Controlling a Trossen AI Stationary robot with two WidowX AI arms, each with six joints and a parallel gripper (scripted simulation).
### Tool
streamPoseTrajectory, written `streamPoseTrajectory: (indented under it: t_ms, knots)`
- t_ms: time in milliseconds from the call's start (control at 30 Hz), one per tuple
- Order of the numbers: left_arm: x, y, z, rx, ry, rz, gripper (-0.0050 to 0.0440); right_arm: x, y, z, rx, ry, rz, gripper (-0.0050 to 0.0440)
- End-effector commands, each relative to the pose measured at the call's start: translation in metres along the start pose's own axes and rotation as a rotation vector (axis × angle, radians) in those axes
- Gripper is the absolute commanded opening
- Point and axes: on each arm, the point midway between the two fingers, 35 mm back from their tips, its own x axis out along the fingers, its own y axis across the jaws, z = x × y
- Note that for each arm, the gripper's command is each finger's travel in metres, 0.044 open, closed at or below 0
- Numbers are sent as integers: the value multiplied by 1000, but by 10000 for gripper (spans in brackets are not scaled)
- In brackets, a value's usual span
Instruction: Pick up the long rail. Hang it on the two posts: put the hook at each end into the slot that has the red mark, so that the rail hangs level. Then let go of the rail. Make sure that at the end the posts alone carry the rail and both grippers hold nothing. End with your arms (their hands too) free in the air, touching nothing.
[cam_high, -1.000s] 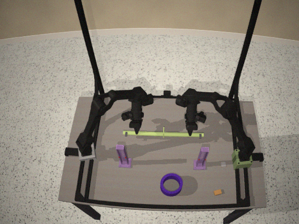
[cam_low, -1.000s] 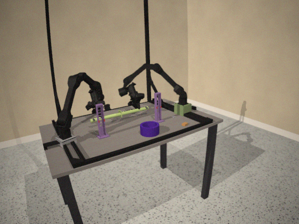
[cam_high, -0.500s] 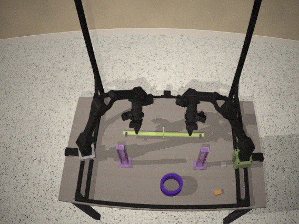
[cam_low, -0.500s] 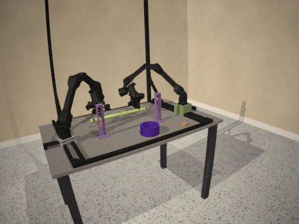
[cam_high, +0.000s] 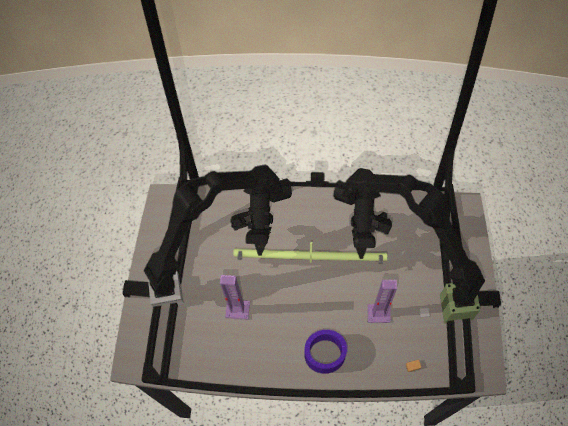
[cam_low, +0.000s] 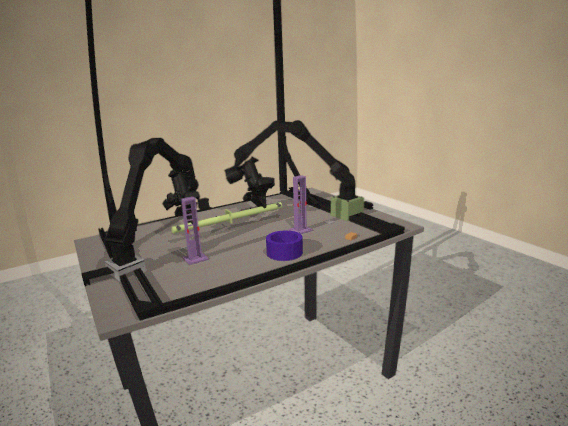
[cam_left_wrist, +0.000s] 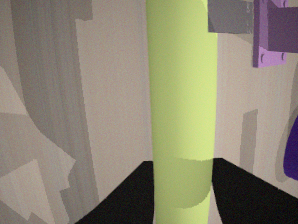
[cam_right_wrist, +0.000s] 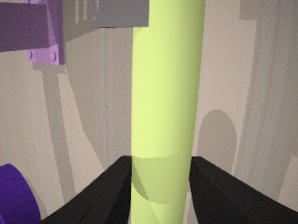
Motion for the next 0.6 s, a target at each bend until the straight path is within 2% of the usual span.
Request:
streamPoseTrajectory:
  t_ms: [0,200,567]
  knots:
    - [5,-12,0,7,-11,-7,0,5,10,-1,5,-11,-8,0]
    - [14,-26,0,7,-11,-4,0,14,24,-1,4,-10,-11,0]
    - [41,-66,-1,4,-12,2,0,42,64,-1,1,-9,-17,0]
